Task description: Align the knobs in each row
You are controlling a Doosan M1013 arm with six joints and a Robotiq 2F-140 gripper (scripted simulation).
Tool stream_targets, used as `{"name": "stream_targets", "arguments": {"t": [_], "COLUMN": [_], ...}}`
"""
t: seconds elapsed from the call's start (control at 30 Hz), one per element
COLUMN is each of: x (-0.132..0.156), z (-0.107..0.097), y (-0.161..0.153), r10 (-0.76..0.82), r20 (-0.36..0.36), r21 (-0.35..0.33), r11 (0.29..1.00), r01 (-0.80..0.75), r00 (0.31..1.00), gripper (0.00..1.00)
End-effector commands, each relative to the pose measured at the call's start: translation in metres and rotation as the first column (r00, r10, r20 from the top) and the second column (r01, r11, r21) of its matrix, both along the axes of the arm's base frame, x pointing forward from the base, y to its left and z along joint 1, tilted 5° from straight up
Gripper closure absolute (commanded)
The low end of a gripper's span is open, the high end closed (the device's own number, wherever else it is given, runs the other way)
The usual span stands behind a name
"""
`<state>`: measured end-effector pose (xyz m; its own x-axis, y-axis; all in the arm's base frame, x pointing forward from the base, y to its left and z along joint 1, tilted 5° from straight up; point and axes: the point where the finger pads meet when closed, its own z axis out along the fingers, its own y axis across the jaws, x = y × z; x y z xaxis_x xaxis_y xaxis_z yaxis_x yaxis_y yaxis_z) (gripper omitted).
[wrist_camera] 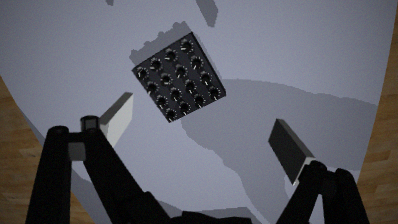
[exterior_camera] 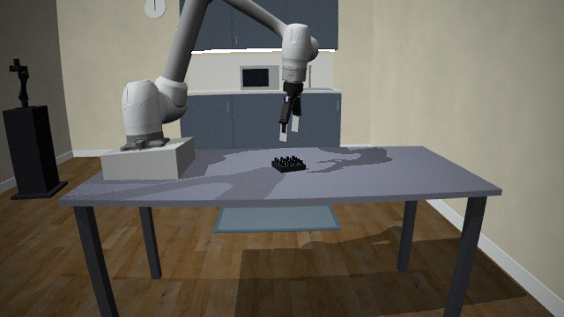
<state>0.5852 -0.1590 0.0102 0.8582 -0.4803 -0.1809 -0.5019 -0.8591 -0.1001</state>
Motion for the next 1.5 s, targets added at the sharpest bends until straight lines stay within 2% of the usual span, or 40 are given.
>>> {"name": "stream_targets", "arguments": {"t": [0.0,0.2,0.27,0.43,1.47], "x": [-0.006,-0.015,-0.015,-0.022,-0.023], "z": [-0.003,-0.007,-0.007,-0.010,-0.010], "y": [0.009,0.021,0.021,0.030,0.031], "r10": [0.149,0.345,0.345,0.490,0.500], "r20": [0.043,0.079,0.079,0.098,0.099], "r21": [-0.019,-0.057,-0.057,-0.089,-0.092], "r11": [0.989,0.938,0.938,0.871,0.866], "r01": [-0.148,-0.341,-0.341,-0.483,-0.492], "r00": [0.988,0.935,0.935,0.866,0.860], "gripper": [0.00,0.00,0.00,0.00,0.00]}}
